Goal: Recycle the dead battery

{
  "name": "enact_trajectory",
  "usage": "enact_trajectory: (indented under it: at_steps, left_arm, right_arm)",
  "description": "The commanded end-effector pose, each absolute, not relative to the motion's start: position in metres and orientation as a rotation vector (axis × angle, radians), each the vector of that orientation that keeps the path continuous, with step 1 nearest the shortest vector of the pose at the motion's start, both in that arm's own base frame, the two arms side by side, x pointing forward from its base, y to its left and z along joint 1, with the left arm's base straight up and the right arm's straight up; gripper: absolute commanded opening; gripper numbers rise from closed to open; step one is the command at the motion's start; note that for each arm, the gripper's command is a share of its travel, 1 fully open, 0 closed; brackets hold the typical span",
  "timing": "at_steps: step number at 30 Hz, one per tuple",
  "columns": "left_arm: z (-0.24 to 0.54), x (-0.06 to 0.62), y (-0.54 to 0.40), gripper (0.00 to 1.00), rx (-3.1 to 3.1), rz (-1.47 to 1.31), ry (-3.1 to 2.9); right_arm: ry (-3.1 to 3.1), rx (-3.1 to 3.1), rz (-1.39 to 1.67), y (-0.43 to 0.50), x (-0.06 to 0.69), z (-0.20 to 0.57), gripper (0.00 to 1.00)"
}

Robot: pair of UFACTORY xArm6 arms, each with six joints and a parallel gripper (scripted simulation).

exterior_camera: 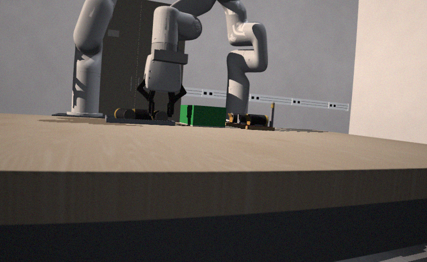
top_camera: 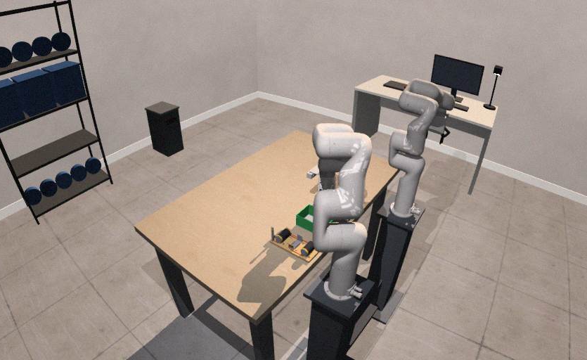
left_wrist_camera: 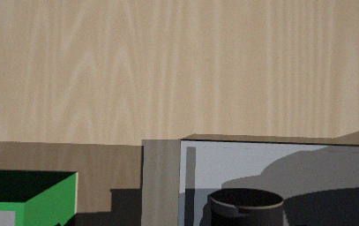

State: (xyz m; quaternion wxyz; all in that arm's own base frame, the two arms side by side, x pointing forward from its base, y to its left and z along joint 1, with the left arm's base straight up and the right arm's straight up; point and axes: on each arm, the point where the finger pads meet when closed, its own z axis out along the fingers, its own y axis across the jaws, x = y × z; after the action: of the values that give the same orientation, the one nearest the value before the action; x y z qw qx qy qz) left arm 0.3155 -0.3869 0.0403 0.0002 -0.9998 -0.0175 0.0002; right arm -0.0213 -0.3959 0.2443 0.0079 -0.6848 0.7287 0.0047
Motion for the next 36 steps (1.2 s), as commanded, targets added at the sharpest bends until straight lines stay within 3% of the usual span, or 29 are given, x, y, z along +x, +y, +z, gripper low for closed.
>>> enact_trajectory:
  at_steps: [1,10,11,36]
  left_arm:
    - [0.0435,0.3178,-0.3924,0.51,-3.156,-0.013,-0.056]
    - [0.0422,0.3178,-0.3924,0.51,-3.156,-0.013,-0.056]
    - [0.0422,0.3178,-0.3924,0.28,-3.156,-0.013,-0.056]
    - [0.0422,0.3178,-0.3924,0.28,-3.156,-0.013,-0.056]
  right_arm:
    - [2.28,-2.162,0.0,-0.3994,-0.0213,0.25,1.0]
    - [2.28,-2.162,0.0,-0.3994,-0.0213,0.25,1.0]
    - [2.28,-2.162,0.0,-0.3994,-0.0213,0.25,1.0]
    - [2.28,-2.162,0.0,-0.3994,-0.0213,0.25,1.0]
